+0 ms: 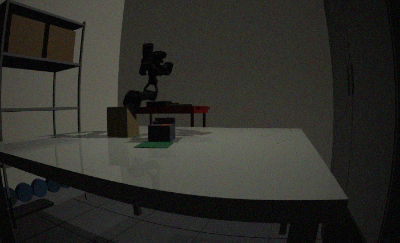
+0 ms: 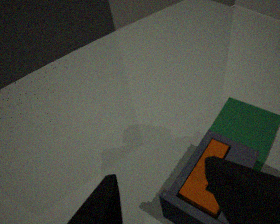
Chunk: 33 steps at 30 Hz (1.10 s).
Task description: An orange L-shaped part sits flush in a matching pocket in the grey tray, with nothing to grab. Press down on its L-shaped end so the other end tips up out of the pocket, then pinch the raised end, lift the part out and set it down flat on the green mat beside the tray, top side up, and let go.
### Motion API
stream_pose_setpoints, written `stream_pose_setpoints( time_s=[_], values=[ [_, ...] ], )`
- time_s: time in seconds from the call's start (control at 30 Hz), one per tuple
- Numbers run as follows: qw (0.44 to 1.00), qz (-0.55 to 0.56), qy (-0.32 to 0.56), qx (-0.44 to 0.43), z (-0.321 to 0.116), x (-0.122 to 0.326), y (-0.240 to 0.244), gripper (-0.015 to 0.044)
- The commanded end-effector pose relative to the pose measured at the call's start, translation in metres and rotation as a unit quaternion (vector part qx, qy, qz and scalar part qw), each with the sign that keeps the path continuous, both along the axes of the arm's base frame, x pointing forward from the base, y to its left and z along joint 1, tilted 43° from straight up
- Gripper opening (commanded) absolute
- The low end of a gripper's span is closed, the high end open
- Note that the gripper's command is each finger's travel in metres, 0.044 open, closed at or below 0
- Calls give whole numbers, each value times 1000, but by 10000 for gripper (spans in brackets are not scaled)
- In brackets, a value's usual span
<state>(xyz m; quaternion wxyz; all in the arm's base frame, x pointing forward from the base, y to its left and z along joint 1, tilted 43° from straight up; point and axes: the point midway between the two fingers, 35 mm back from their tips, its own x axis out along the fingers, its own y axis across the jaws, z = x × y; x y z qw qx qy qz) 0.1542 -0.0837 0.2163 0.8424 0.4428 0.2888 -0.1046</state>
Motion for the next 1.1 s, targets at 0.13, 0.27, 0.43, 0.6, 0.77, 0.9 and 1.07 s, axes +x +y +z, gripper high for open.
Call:
stream_pose_setpoints(
  time_s=[0.13, 0.27, 0.43, 0.6, 0.77, 0.9, 1.07],
  values=[
    [967, 238, 85, -23, -46, 33, -1, 180],
    [925, 363, 112, -28, -75, 47, 8, 180],
    [844, 520, 130, -29, -115, 60, 29, 180],
    [794, 592, 133, -23, -135, 62, 40, 180],
    [794, 592, 133, -23, -135, 62, 40, 180],
    [794, 592, 134, -24, -140, 63, 44, 180],
    [795, 592, 133, -24, -175, 66, 75, 180]
  ],
)
